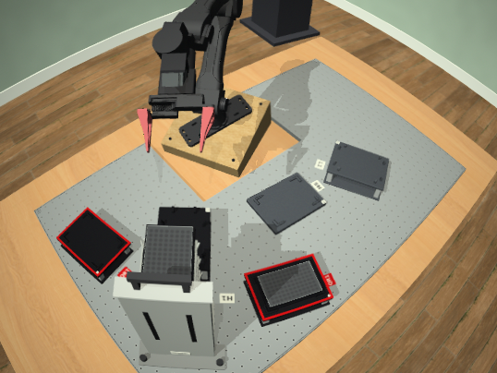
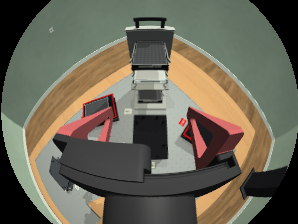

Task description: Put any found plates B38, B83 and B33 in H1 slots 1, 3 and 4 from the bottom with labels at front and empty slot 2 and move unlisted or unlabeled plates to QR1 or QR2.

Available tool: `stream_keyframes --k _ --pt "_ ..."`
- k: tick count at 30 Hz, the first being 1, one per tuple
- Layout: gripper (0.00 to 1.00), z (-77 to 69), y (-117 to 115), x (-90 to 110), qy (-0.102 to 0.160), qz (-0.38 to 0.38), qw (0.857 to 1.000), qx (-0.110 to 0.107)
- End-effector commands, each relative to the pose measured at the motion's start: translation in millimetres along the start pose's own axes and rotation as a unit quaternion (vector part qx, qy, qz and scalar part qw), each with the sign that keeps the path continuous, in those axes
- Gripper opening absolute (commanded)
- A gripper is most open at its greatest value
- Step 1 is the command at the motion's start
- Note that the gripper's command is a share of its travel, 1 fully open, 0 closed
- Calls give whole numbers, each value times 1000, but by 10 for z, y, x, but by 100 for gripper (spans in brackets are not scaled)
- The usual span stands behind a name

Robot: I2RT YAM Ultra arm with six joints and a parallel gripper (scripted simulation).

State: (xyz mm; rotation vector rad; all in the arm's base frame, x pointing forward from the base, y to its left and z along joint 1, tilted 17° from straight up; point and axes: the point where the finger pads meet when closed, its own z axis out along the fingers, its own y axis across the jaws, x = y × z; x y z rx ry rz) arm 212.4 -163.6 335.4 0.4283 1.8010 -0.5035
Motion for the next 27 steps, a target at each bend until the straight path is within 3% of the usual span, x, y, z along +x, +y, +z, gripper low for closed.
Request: stream_keyframes --k 1,27 --pt "100 -15 0 -31 -4 0 1000 0" --pt "100 331 0 14 -4 0 1000 0"
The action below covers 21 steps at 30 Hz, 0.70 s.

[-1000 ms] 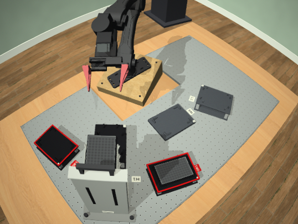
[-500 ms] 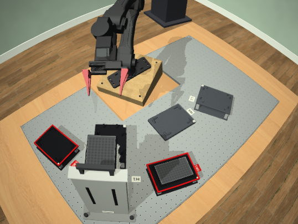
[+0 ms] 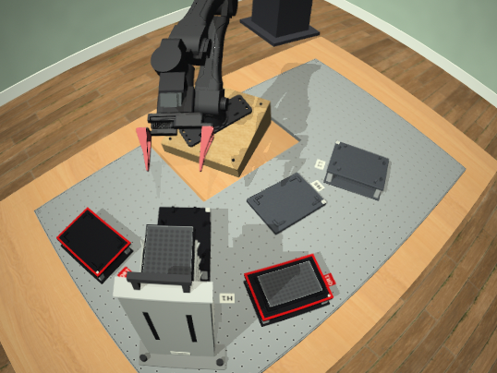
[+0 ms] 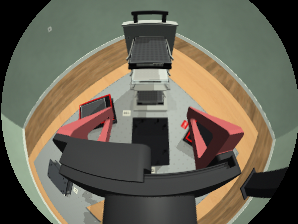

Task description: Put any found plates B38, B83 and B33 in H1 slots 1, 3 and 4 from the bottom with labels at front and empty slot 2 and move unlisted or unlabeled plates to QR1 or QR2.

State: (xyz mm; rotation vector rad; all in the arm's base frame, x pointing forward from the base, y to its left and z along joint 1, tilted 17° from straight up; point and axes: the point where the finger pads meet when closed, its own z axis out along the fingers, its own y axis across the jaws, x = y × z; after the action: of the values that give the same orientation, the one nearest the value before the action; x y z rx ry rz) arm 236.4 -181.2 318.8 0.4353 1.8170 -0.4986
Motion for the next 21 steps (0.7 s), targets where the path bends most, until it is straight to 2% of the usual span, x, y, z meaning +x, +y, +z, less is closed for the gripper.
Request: stream_keyframes --k 1,21 --pt "100 17 1 -72 -13 -1 1000 1" --pt "100 314 1 -38 -13 -1 1000 1"
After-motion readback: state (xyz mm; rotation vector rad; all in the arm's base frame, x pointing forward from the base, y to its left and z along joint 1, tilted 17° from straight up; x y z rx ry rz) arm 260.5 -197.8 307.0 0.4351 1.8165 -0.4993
